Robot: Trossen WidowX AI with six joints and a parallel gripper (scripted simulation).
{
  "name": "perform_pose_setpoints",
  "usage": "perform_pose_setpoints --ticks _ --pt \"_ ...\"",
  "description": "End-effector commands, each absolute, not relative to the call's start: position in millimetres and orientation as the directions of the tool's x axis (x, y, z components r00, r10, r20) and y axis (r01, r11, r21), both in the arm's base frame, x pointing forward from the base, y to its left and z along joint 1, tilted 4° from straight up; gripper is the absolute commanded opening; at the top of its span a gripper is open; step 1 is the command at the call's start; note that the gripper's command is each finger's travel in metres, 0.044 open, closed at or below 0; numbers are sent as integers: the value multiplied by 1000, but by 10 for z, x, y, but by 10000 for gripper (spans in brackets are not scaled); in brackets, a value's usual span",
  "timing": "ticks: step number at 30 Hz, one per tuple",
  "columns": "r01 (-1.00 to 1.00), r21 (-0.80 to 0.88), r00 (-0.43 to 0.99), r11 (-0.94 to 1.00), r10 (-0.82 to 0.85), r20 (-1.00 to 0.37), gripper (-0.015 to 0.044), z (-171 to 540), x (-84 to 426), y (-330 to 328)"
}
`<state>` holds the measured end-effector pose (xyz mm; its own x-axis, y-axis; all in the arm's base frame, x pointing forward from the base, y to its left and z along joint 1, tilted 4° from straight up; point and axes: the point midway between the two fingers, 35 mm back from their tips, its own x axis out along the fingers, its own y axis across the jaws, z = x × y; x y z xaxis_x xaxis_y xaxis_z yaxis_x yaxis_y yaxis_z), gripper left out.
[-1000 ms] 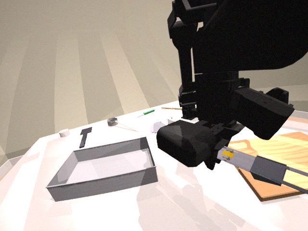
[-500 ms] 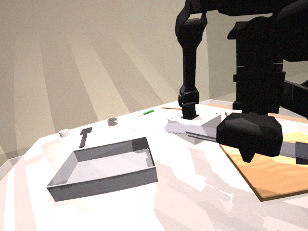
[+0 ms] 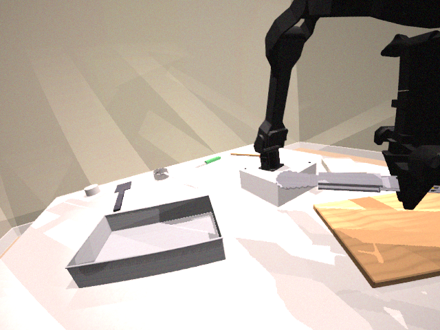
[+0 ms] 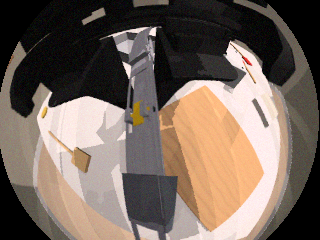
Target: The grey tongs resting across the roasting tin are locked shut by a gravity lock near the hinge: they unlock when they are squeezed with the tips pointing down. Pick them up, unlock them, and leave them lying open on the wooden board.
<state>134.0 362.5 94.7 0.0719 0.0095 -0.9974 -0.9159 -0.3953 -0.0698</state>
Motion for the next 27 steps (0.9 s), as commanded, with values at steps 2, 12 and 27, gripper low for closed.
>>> perform_pose_setpoints --ticks 2,12,27 --pt "-872 -64 68 -485 10 -998 -150 917 1002 3724" --pt "-772 -54 63 -634 9 -998 -150 872 368 3817" --pt "-646 -44 60 -762 7 -998 -150 825 -293 3809"
